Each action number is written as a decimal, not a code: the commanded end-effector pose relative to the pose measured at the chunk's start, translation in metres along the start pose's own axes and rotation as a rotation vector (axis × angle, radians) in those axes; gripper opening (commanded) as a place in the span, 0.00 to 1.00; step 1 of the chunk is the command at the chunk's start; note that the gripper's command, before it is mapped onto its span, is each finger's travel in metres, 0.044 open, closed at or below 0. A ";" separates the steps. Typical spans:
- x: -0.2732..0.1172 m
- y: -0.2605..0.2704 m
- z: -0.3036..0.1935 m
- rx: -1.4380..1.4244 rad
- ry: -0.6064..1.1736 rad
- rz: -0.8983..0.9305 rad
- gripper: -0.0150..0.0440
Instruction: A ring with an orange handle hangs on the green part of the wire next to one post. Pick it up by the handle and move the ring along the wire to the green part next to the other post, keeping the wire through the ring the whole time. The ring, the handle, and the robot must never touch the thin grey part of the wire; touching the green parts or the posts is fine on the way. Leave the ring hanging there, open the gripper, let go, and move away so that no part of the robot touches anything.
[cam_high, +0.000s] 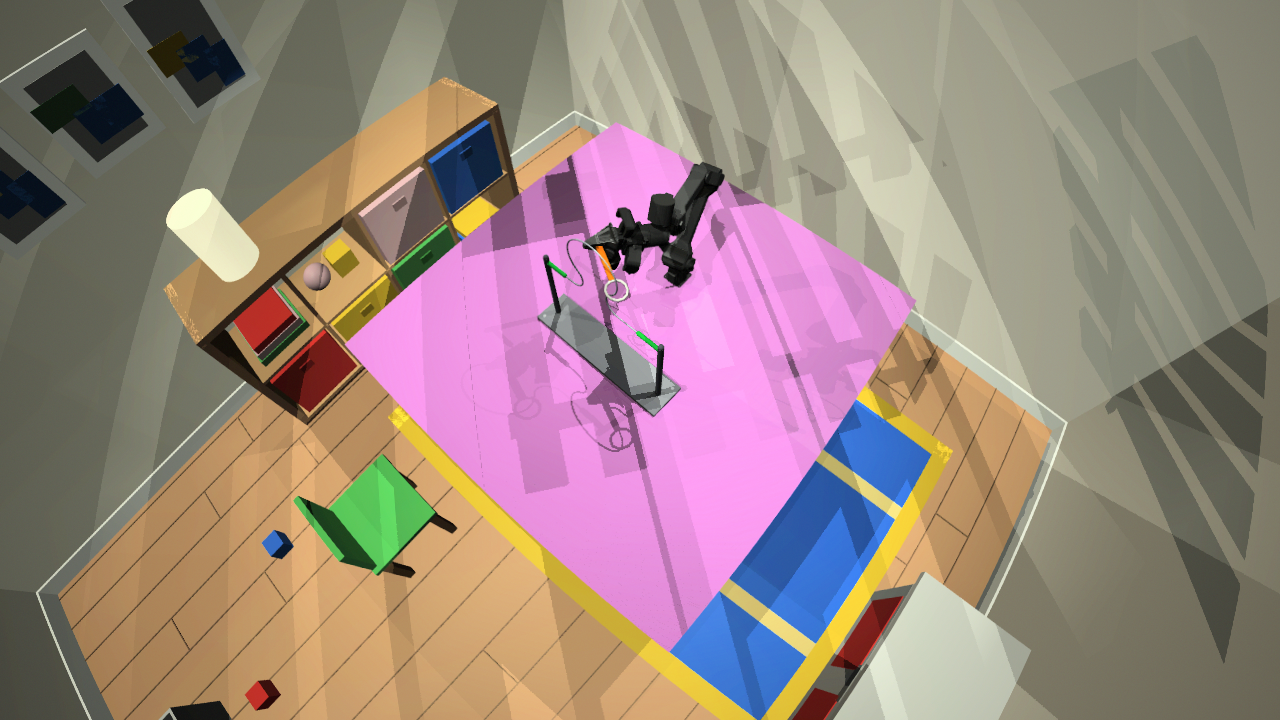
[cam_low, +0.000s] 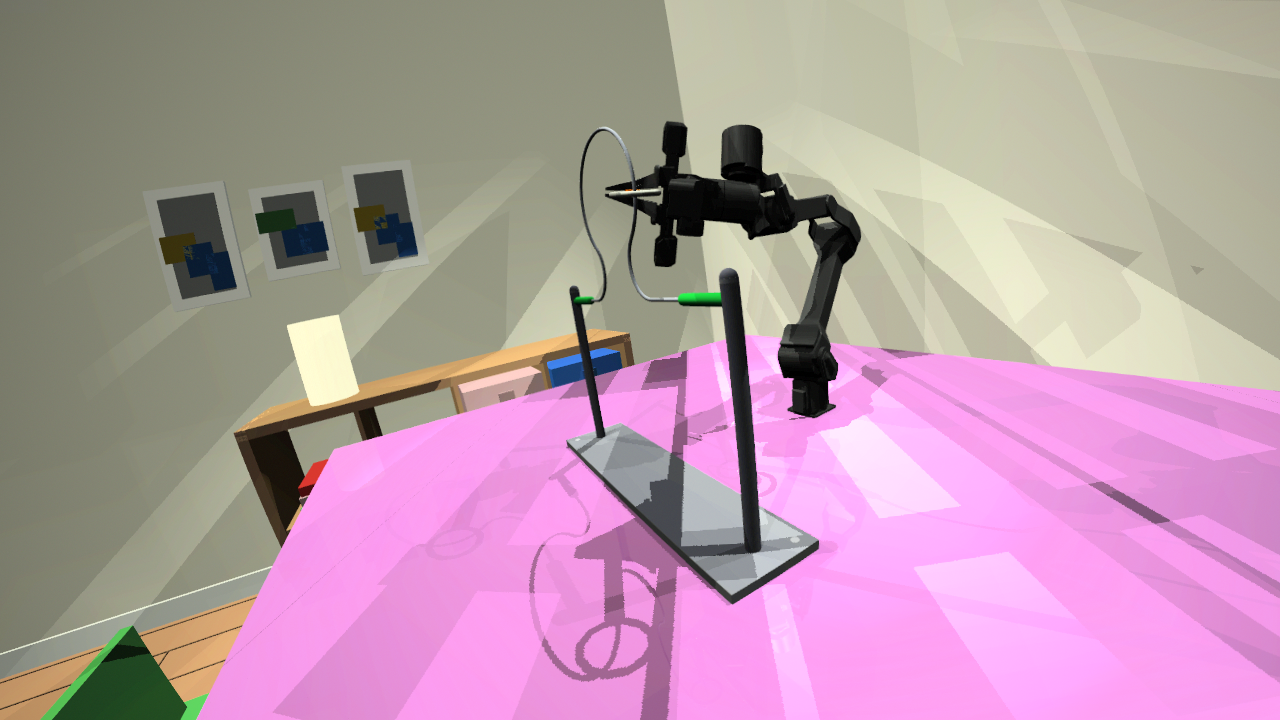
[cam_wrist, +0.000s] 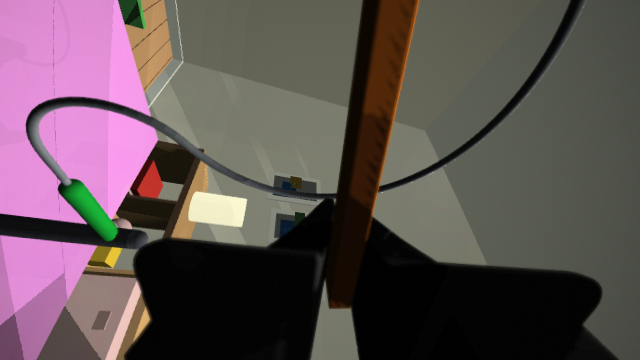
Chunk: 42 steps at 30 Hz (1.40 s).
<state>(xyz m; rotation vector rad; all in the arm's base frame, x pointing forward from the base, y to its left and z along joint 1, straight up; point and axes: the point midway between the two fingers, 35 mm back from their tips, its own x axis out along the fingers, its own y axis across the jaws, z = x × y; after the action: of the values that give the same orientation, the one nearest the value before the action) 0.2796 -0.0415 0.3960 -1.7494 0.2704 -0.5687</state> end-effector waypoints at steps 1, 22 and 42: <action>0.000 0.000 0.001 -0.047 -0.009 -0.021 0.00; 0.000 -0.009 0.002 -0.277 -0.036 -0.143 0.00; 0.001 -0.007 0.000 -0.403 -0.050 -0.211 0.00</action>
<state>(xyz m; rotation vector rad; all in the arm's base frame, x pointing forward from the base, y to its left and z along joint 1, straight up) 0.2796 -0.0391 0.4061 -2.1796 0.1755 -0.6557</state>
